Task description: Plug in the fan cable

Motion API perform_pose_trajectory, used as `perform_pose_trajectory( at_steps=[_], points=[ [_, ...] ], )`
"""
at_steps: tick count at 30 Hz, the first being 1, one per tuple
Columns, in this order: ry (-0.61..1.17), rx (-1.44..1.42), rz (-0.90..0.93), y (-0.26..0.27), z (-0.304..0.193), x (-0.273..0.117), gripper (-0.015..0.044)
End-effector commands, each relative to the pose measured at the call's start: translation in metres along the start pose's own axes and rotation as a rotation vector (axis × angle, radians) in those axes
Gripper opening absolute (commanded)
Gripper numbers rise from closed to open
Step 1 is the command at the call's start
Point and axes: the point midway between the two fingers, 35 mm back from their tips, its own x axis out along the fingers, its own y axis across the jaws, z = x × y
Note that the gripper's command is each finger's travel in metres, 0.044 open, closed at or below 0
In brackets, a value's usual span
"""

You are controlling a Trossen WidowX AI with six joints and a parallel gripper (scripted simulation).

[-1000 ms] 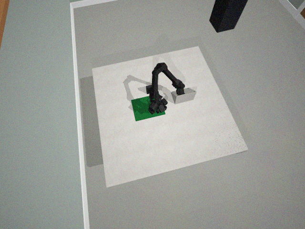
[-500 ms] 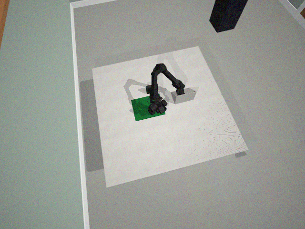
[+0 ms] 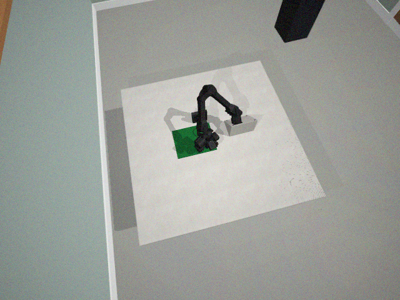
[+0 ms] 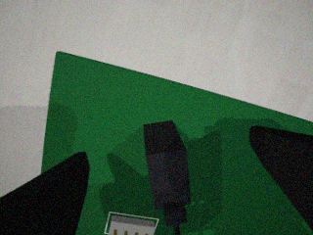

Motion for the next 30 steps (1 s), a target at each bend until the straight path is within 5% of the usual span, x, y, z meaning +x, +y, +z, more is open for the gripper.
perform_pose_trajectory(
  at_steps=[1,8,24,30],
  points=[
    [0.006,-0.008,0.008,0.004,-0.001,0.009,0.0440],
    [0.006,-0.008,0.008,0.004,-0.001,0.010,0.0440],
    [0.001,-0.001,0.005,0.002,0.000,0.008,0.0020],
    [0.001,-0.003,0.004,0.001,0.000,-0.003,0.0000]
  ],
)
